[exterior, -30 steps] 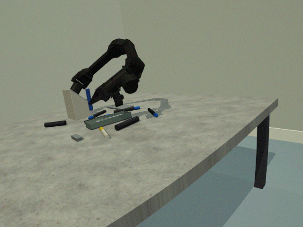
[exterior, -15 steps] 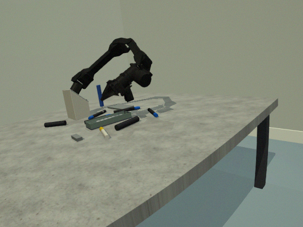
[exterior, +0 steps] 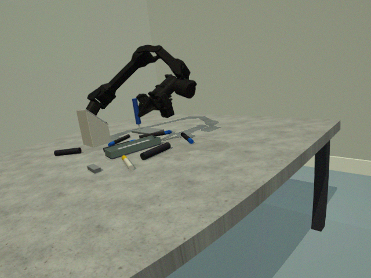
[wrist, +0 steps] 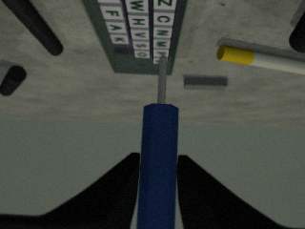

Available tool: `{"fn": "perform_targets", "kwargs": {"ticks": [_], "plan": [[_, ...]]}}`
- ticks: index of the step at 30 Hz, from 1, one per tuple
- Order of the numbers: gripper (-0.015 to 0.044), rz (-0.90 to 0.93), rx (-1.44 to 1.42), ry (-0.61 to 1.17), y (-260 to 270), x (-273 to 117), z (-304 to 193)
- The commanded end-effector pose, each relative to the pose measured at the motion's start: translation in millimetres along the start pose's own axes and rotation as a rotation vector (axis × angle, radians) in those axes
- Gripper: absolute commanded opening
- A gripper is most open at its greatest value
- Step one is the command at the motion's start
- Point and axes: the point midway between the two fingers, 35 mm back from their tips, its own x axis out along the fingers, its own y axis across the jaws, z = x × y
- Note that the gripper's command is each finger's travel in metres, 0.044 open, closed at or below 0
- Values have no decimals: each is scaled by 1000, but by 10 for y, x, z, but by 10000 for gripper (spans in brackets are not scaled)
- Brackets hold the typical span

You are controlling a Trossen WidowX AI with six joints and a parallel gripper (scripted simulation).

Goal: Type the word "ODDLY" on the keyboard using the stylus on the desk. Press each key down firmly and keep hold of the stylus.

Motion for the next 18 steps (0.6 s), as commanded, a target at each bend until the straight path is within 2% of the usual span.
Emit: {"fn": "perform_targets", "kwargs": {"ticks": [1,18], "plan": [[0,-7,-5,6,3,-5,-23],[0,-7,-5,5,6,143,245]]}}
